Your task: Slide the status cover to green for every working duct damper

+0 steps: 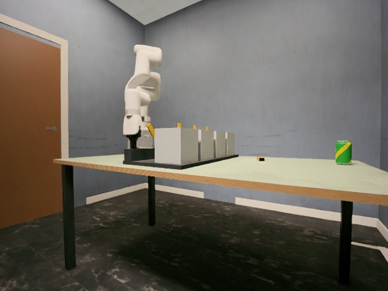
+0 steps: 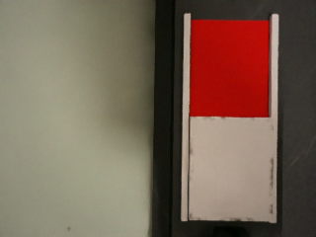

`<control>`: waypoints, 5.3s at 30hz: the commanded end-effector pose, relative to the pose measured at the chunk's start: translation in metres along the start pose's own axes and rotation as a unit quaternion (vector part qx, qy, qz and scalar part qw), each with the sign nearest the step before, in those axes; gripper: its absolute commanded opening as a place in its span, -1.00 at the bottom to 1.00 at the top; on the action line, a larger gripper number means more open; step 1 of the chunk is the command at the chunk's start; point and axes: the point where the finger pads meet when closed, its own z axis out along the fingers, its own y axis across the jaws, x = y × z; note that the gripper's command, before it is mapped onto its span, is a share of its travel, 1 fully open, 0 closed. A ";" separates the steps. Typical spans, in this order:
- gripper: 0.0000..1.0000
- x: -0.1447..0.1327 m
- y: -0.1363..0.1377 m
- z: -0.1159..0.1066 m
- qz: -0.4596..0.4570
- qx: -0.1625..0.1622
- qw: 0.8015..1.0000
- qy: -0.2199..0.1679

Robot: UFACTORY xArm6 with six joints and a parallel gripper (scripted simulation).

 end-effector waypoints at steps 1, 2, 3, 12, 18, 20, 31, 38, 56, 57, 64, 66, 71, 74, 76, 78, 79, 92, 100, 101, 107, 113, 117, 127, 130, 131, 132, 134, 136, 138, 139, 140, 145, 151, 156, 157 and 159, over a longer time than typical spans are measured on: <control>-1.00 0.000 0.001 -0.001 0.000 -0.001 1.000 -0.001; -1.00 0.000 0.001 -0.001 0.000 -0.001 1.000 -0.001; -1.00 0.000 0.001 -0.001 0.000 -0.001 1.000 -0.001; -1.00 0.003 0.001 -0.001 0.000 -0.001 1.000 -0.001; -1.00 0.004 0.001 -0.001 0.000 -0.001 1.000 -0.001; -1.00 0.005 0.001 -0.001 0.000 -0.001 1.000 -0.001; -1.00 0.010 0.001 -0.001 0.000 -0.001 1.000 -0.001; -1.00 0.013 0.001 -0.001 0.000 -0.001 1.000 -0.001; -1.00 0.022 0.001 -0.001 0.000 -0.001 1.000 -0.001; -1.00 0.023 0.001 -0.001 0.000 -0.001 1.000 -0.001; -1.00 0.028 0.001 -0.001 0.000 -0.001 1.000 -0.001; -1.00 0.028 0.001 -0.001 0.000 -0.001 1.000 -0.001; -1.00 0.031 0.001 -0.001 0.000 -0.001 1.000 -0.001; -1.00 0.033 0.001 -0.001 0.000 -0.001 1.000 -0.001; -1.00 0.034 0.001 -0.001 0.000 -0.001 1.000 -0.001; -1.00 0.035 0.001 -0.001 0.000 -0.001 1.000 -0.001; -1.00 0.036 0.001 -0.001 0.000 -0.001 1.000 -0.001; -1.00 0.042 0.001 -0.001 0.000 -0.001 1.000 -0.001; -1.00 0.044 0.001 -0.001 0.000 -0.001 1.000 -0.001; -1.00 0.045 0.001 -0.001 0.000 -0.001 1.000 -0.001; -1.00 0.047 0.001 -0.001 0.000 -0.001 1.000 -0.001; -1.00 0.049 0.001 -0.001 0.000 -0.001 1.000 -0.001; -1.00 0.049 0.001 -0.001 0.000 -0.001 1.000 -0.001; -1.00 0.051 0.001 -0.001 0.000 -0.001 1.000 -0.001; -1.00 0.051 0.001 -0.001 0.000 -0.001 1.000 -0.001; -1.00 0.051 0.001 -0.001 0.000 -0.001 1.000 -0.001; -1.00 0.052 0.001 -0.001 0.000 -0.001 1.000 -0.001; -1.00 0.052 0.001 -0.001 0.000 -0.001 1.000 -0.001; -1.00 0.052 0.001 -0.001 0.000 -0.001 1.000 -0.001; -1.00 0.052 0.001 -0.001 0.000 -0.001 1.000 -0.001; -1.00 0.052 0.001 -0.001 0.000 -0.001 1.000 -0.001; -1.00 0.052 0.001 -0.001 0.000 -0.001 1.000 -0.001; -1.00 0.052 0.001 -0.001 0.000 -0.001 1.000 -0.001; -1.00 0.052 0.001 -0.001 0.000 -0.001 1.000 -0.001; -1.00 0.052 0.001 -0.001 0.000 -0.001 1.000 -0.001; -1.00 0.052 0.001 -0.001 0.000 -0.001 1.000 -0.001; -1.00 0.052 0.001 -0.001 0.000 -0.001 1.000 -0.001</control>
